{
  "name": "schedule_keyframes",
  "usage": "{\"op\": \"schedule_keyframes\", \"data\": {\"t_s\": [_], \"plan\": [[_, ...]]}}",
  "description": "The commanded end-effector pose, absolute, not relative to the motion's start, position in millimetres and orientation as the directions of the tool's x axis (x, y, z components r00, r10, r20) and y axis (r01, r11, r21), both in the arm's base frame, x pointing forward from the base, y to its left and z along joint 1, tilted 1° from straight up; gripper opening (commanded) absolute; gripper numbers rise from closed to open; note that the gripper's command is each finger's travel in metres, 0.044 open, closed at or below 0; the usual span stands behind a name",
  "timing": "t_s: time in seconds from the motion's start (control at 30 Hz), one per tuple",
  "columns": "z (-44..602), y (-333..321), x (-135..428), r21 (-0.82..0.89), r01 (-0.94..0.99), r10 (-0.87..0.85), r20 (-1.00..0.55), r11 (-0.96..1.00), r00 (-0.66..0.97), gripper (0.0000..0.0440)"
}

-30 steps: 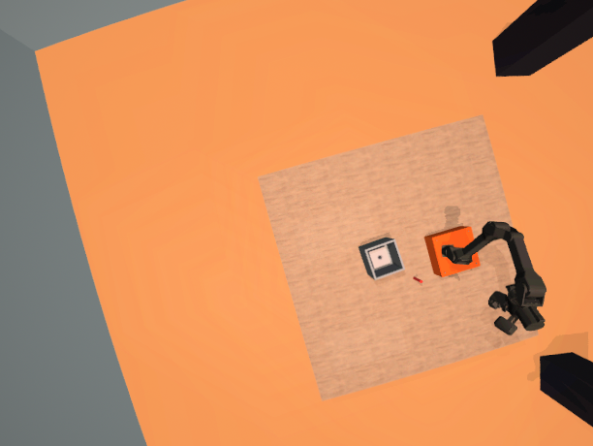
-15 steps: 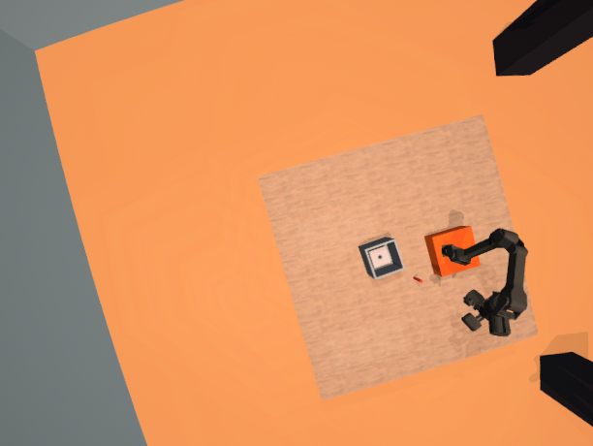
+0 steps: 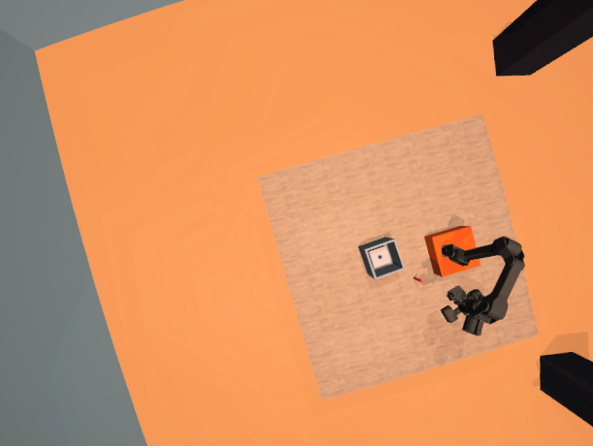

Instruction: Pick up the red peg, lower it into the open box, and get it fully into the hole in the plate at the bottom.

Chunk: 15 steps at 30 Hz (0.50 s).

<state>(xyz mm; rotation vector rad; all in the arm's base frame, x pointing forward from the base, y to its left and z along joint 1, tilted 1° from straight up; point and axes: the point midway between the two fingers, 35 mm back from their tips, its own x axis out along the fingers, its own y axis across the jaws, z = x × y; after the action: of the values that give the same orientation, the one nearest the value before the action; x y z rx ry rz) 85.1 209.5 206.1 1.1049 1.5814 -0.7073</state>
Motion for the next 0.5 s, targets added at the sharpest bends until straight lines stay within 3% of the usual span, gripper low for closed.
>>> {"op": "schedule_keyframes", "data": {"t_s": [0.0,0.47], "plan": [[191.2,204.4,92.2,0.060,0.913,0.242,-0.969,0.403,-0.044,0.0440],[131.1,188.8,114.1,-0.033,0.912,0.076,-0.995,0.410,-0.070,0.0440]]}}
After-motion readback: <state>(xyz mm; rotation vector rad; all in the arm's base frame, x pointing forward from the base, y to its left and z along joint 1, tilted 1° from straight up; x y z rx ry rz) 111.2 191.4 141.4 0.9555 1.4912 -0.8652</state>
